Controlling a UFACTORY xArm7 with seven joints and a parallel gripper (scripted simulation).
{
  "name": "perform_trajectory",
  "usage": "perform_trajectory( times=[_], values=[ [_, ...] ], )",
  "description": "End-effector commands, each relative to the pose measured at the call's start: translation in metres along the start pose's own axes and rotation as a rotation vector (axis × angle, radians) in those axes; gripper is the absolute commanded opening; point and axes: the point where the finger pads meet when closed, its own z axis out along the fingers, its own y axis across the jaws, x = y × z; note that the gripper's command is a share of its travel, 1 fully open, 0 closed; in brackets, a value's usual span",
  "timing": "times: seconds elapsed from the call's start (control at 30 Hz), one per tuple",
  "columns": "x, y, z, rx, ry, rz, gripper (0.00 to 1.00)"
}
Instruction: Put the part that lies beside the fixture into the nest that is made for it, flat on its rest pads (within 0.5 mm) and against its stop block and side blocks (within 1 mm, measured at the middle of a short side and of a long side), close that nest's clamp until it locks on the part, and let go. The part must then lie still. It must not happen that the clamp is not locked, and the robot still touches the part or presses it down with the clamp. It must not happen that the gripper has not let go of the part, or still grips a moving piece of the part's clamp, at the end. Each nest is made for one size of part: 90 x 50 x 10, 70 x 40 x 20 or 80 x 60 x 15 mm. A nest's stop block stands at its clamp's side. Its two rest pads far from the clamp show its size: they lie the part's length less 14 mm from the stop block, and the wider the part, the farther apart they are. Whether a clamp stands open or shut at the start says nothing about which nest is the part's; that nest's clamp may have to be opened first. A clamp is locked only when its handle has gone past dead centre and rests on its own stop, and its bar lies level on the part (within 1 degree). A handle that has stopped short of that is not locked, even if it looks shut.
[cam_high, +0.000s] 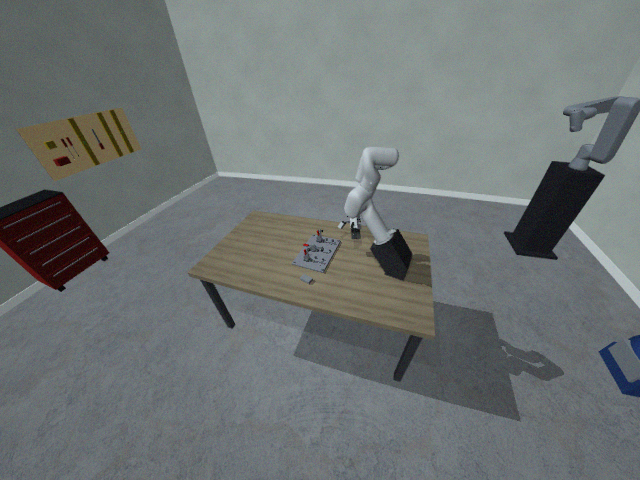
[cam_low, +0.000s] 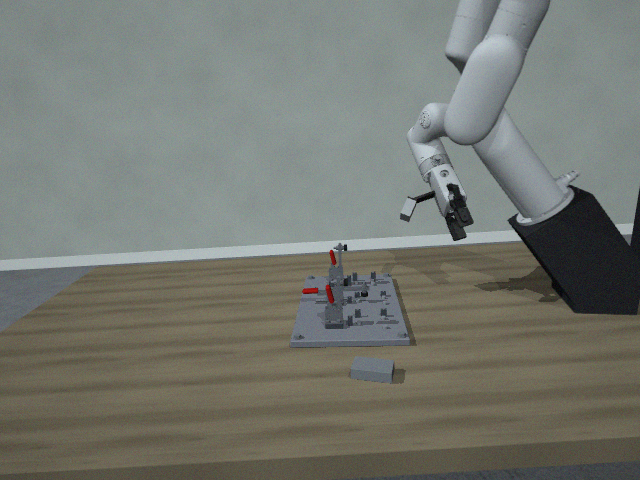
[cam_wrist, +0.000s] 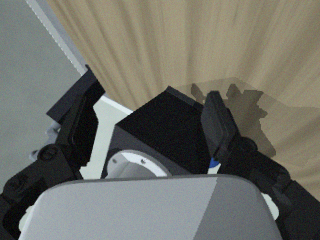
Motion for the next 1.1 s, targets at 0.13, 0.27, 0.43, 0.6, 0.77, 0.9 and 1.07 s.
perform_trajectory(
  times=[0.13, 0.27, 0.43, 0.6, 0.77, 0.9, 1.07],
  values=[
    [0.000, 0.000, -0.001, -0.001, 0.001, 0.000, 1.00],
    [0.000, 0.000, -0.001, -0.001, 0.001, 0.000, 1.00],
    [0.000, 0.000, -0.001, -0.001, 0.001, 0.000, 1.00],
    [0.001, 0.003, -0.003, -0.014, -0.002, 0.004, 1.00],
    [0.032, 0.039, -0.037, -0.216, -0.010, 0.046, 1.00],
    [0.062, 0.052, -0.061, -0.339, 0.018, 0.056, 1.00],
    [0.101, 0.054, -0.086, -0.452, 0.075, 0.051, 1.00]
  ],
)
